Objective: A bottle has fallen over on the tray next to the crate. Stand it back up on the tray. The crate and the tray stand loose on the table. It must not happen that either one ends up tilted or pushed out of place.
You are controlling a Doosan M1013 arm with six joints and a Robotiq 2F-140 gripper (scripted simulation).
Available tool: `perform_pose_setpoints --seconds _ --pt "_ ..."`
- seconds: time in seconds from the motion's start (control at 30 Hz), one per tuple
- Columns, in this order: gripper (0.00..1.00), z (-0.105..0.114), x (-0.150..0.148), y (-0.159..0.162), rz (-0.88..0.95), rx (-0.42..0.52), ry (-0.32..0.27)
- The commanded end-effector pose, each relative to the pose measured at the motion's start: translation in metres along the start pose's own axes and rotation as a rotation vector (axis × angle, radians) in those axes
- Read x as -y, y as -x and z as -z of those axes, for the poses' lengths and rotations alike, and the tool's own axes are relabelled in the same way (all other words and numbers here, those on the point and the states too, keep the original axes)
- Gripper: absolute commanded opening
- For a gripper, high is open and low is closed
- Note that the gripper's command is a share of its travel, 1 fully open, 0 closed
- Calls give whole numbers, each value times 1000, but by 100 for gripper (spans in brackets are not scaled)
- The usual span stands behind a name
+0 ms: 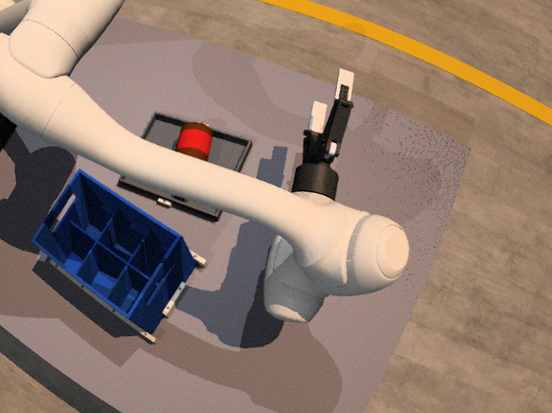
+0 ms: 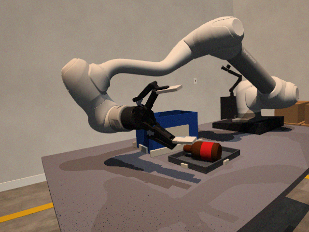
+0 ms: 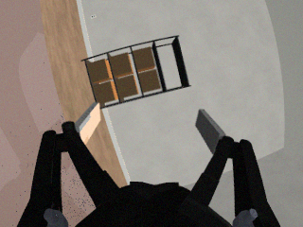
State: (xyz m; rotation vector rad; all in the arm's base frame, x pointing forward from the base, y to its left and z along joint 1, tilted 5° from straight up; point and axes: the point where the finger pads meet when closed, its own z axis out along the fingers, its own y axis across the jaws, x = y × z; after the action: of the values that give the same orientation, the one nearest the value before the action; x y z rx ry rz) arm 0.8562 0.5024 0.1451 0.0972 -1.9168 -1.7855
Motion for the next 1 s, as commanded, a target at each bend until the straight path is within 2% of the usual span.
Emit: perform_pose_setpoints --seconds 0.0,0.7,0.83,0.97 --pt "100 0 0 0 0 0 0" --pt "100 1 -1 -1 11 1 -5" --pt "100 3 -2 -6 56 4 -28" --pt "100 10 -4 -17 155 8 -78"
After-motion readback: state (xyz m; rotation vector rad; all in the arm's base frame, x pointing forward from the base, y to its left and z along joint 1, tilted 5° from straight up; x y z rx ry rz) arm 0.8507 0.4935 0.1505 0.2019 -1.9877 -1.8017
